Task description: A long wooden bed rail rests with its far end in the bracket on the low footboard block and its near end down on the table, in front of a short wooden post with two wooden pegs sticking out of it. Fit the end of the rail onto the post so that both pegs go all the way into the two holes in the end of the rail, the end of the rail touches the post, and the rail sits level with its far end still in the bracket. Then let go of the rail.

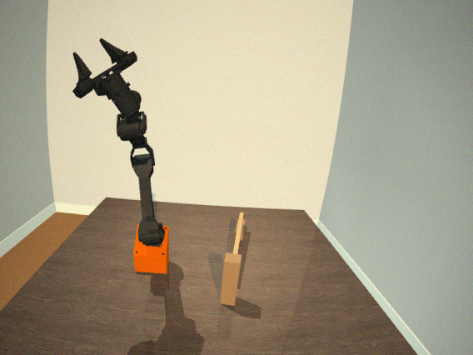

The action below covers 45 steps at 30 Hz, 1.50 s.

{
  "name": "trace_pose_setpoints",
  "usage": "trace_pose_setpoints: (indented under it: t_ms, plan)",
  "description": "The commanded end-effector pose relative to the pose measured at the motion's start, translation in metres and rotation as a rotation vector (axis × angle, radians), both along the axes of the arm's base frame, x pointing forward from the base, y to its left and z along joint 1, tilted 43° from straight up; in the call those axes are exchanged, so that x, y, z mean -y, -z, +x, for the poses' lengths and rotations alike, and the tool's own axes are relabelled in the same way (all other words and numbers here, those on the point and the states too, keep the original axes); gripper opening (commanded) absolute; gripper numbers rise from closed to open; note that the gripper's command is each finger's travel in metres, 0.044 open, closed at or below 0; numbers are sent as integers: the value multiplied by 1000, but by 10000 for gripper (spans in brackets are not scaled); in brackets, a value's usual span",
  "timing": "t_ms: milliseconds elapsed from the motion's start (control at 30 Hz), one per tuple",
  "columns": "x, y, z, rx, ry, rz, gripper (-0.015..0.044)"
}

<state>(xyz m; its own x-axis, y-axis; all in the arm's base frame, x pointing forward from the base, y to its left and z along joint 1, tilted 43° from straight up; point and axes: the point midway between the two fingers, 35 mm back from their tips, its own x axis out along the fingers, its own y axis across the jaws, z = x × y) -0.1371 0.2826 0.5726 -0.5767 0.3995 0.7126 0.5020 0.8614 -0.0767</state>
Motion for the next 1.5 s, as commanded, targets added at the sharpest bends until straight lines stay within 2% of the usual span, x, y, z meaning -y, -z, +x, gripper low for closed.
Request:
trace_pose_setpoints:
  t_ms: [0, 133, 400, 733, 900, 1167, 1300, 1467]
  plan:
    - [1, -1, 0, 0, 0, 4, 426]
    - [31, -17, -3, -10, -6, 99, 440]
    - [158, -67, 7, -104, -33, 466, 440]
    - [318, -85, 77, -347, -63, 903, 440]
    - [371, -78, 119, -475, -47, 1061, 440]
    - [457, -37, 222, -797, 36, 1345, 440]
    - [485, -5, 279, -989, 102, 1452, 440]
    - [494, 27, 334, -1206, 207, 1485, 440]
